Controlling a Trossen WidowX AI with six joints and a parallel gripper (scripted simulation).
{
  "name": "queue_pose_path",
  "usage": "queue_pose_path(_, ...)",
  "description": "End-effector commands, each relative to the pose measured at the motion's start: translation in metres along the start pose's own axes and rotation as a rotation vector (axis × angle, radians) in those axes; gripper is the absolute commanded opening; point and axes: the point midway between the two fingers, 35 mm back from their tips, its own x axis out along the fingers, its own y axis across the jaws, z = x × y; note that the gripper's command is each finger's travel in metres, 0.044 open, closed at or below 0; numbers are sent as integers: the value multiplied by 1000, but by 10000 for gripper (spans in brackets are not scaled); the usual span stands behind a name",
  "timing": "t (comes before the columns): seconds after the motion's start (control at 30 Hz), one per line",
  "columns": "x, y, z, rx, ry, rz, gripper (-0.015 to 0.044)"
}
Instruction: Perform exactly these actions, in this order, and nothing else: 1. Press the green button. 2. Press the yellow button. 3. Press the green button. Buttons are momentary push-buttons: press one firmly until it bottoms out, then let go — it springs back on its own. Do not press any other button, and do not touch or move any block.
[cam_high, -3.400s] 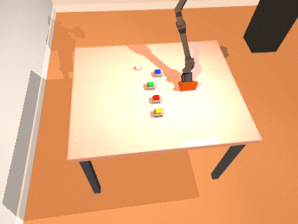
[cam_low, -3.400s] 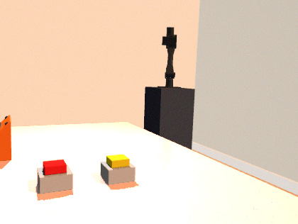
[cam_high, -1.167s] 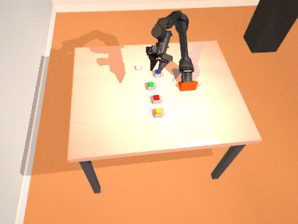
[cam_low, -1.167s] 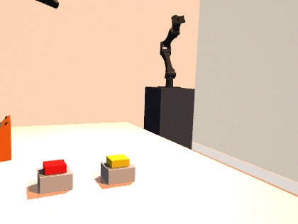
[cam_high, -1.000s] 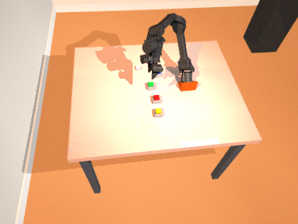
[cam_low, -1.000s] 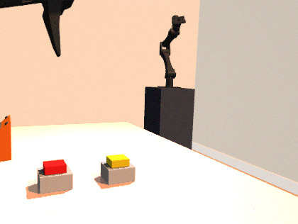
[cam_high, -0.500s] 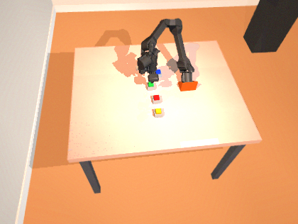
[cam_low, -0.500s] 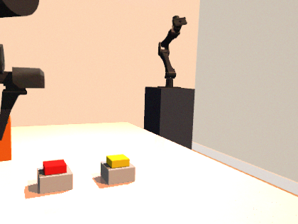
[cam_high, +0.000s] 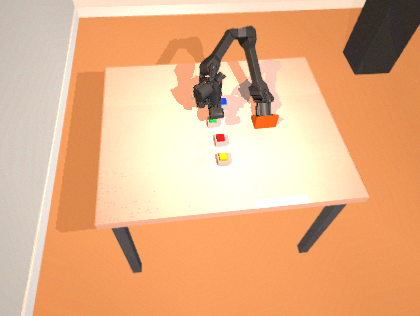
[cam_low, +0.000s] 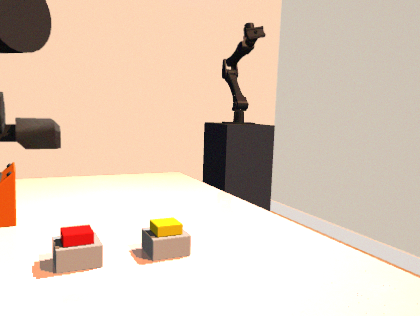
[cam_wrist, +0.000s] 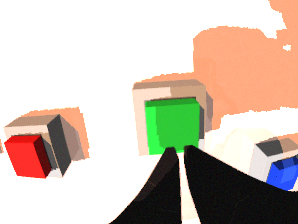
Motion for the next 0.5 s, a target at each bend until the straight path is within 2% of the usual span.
queue_pose_path(0.0, 1, -1, 1, 0, -7, -1, 20)
queue_pose_path(0.47, 23, -1, 2, 0, -8, -2, 20)
